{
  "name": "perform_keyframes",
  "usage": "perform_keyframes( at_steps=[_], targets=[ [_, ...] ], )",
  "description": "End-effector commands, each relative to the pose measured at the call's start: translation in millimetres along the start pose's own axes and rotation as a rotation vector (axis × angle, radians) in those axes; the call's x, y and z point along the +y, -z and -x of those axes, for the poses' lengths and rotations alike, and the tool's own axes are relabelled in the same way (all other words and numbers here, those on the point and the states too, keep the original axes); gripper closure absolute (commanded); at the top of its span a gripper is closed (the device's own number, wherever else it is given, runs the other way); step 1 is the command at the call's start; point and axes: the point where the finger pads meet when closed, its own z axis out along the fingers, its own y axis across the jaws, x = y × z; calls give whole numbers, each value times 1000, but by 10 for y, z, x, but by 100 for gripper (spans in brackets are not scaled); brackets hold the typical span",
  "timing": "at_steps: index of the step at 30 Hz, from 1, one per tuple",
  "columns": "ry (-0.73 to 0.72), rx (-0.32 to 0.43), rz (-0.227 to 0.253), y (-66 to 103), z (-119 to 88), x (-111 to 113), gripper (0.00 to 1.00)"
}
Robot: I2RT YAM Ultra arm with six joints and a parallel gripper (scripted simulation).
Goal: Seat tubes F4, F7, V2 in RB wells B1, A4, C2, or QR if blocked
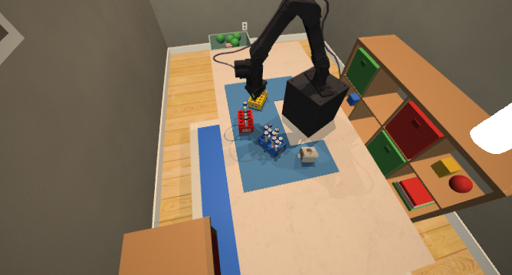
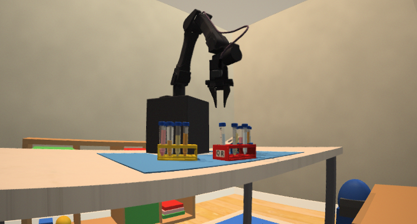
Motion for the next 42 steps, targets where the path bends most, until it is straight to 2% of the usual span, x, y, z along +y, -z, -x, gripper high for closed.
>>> perform_keyframes(
  at_steps=[1,3,6,14,16,17,20,22,23,27,29,33,42],
  targets=[
    [-6,-1,-18,0,234,14,70],
    [-6,-1,-18,-3,337,40,70],
    [-6,2,-14,-5,370,57,70],
    [-6,3,-12,-12,714,154,70],
    [-6,3,-12,-11,701,146,70],
    [9,17,-23,-10,567,104,70],
    [14,8,-15,34,536,121,70],
    [14,8,-15,34,536,121,70],
    [7,-13,3,93,615,197,70],
    [1,-13,4,101,611,206,70],
    [0,-8,-1,78,595,197,70],
    [0,16,-23,-140,512,132,70],
    [0,9,-16,-263,542,157,70]
  ],
)
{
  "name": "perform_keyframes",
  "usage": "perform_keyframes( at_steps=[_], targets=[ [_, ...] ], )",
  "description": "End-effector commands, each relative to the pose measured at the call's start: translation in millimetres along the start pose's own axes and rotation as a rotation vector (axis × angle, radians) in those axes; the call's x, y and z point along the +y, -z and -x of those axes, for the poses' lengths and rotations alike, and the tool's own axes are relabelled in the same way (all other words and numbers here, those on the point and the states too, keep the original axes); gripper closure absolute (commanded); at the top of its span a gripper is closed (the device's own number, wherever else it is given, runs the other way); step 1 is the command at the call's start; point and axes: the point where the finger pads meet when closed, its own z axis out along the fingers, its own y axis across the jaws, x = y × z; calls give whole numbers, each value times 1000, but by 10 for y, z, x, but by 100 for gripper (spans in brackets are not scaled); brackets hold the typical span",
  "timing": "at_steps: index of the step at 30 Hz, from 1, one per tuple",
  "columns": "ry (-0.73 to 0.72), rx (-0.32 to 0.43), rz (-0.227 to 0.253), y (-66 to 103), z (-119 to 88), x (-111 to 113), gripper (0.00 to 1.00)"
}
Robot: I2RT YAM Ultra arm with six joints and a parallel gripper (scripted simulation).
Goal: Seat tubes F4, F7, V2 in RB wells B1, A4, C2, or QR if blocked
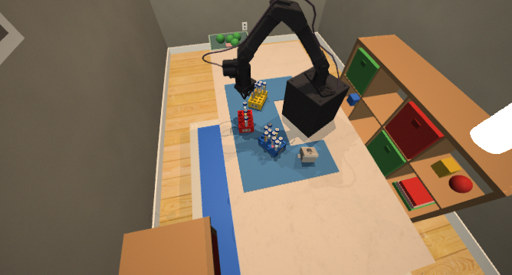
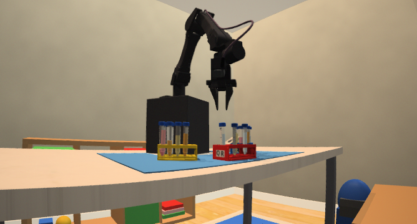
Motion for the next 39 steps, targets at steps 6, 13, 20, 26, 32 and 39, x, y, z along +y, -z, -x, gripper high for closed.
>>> perform_keyframes(
  at_steps=[6,13,20,26,32,39],
  targets=[
    [3,-7,5,-190,-10,49,70],
    [3,-9,6,-294,2,60,70],
    [3,-2,1,-407,-21,35,70],
    [3,-11,9,-434,17,66,70],
    [2,-20,17,-399,44,87,70],
    [3,3,-5,-490,-48,-1,70]
  ],
)
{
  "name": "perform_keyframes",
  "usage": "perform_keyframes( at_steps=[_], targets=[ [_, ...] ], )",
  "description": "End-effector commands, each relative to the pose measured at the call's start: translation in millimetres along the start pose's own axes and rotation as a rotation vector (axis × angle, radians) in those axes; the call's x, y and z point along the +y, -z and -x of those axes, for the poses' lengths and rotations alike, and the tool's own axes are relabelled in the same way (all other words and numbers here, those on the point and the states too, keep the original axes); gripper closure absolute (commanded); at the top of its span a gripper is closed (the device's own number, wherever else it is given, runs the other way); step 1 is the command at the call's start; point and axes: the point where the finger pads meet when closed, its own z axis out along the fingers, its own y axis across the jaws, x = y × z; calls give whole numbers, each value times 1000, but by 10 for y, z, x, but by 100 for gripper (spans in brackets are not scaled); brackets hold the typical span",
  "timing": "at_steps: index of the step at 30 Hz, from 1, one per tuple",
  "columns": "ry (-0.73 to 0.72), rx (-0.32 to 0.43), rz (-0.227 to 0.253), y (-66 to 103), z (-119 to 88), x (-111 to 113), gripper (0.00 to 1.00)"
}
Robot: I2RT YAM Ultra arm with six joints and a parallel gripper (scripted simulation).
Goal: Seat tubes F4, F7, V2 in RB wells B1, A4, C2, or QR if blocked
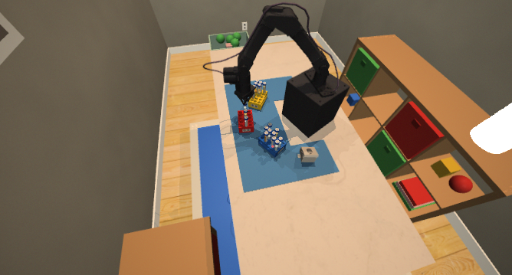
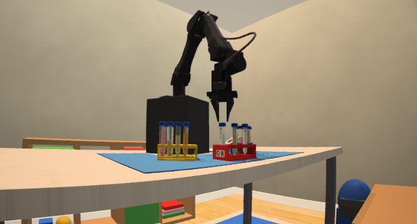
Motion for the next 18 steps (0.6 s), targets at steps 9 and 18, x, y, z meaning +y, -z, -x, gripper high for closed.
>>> perform_keyframes(
  at_steps=[9,18],
  targets=[
    [3,8,-9,-99,-59,-27,70],
    [2,12,-13,-146,-78,-54,70]
  ],
)
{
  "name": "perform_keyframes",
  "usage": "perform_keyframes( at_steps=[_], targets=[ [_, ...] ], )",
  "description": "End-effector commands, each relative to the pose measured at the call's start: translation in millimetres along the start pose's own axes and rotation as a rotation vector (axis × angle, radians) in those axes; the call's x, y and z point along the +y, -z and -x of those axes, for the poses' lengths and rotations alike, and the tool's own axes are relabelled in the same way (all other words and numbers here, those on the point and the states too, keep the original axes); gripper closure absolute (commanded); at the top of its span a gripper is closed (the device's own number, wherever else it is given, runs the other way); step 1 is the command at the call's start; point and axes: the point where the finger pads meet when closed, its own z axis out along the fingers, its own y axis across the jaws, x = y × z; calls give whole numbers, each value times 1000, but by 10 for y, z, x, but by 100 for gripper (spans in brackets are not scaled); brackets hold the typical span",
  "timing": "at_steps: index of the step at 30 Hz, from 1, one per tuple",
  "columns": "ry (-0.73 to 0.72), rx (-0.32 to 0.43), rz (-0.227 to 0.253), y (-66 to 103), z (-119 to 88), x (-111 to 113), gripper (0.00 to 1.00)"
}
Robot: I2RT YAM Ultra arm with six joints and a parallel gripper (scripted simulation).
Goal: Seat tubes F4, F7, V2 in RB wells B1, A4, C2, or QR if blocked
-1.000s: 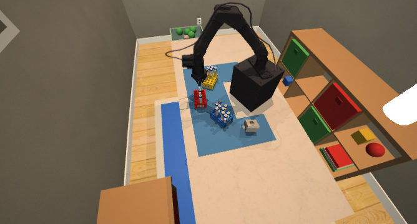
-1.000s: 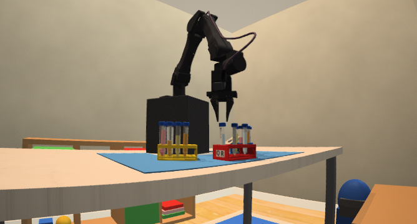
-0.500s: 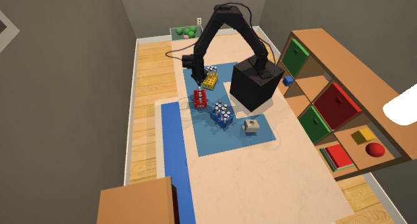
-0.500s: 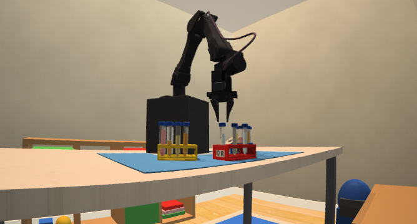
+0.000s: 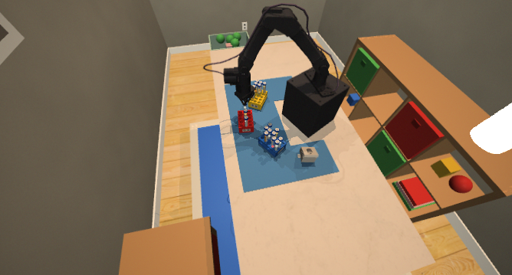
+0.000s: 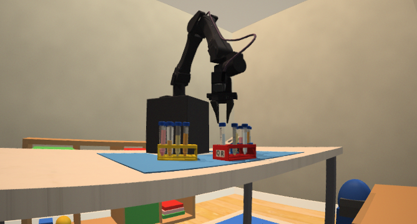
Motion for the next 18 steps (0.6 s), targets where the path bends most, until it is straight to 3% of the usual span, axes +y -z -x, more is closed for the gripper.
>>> perform_keyframes(
  at_steps=[1,18],
  targets=[
    [2,7,-8,-81,-43,-25,70],
    [1,-8,6,-104,36,23,70]
  ],
)
